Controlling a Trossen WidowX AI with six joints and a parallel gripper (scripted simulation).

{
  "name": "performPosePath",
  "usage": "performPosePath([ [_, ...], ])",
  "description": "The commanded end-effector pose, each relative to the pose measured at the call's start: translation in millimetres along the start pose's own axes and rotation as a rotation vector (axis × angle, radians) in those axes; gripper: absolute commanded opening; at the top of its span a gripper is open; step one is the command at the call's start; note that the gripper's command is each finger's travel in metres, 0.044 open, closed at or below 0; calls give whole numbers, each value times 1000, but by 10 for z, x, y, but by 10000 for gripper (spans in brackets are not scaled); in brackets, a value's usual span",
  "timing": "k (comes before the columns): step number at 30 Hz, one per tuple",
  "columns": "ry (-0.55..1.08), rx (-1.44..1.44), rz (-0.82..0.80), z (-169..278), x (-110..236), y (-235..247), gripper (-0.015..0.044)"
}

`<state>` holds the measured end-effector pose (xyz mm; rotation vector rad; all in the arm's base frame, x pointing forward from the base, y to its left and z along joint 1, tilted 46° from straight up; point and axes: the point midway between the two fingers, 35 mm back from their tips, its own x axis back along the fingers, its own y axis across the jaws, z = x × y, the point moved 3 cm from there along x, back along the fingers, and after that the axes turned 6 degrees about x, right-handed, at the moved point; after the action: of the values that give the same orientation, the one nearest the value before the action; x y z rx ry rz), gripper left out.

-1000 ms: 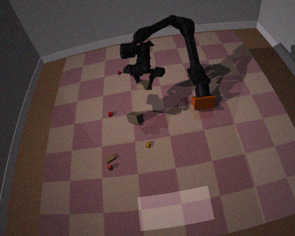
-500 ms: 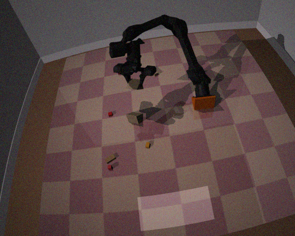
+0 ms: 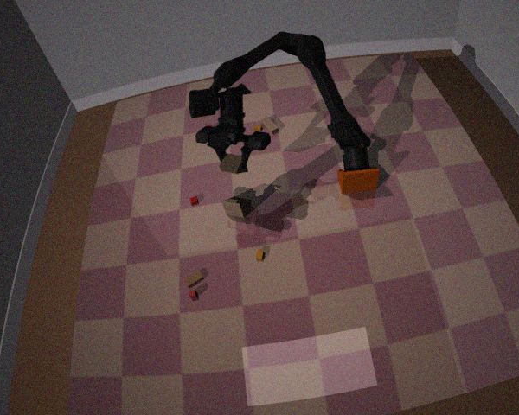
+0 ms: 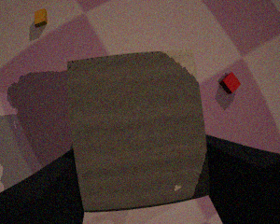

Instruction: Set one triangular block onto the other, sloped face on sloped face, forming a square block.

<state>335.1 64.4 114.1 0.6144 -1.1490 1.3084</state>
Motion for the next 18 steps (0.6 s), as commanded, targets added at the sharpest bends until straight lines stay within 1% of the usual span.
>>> performPosePath([
  [1, 9, 9, -10, 12, -205, 28, 0],
  [4, 10, 9, -9, 23, -334, 38, 0],
  [10, 10, 9, -9, 25, -417, 40, 0],
  [15, 10, 8, -8, 29, -633, 40, 0],
  [18, 10, 8, -8, 30, -662, 45, 0],
])
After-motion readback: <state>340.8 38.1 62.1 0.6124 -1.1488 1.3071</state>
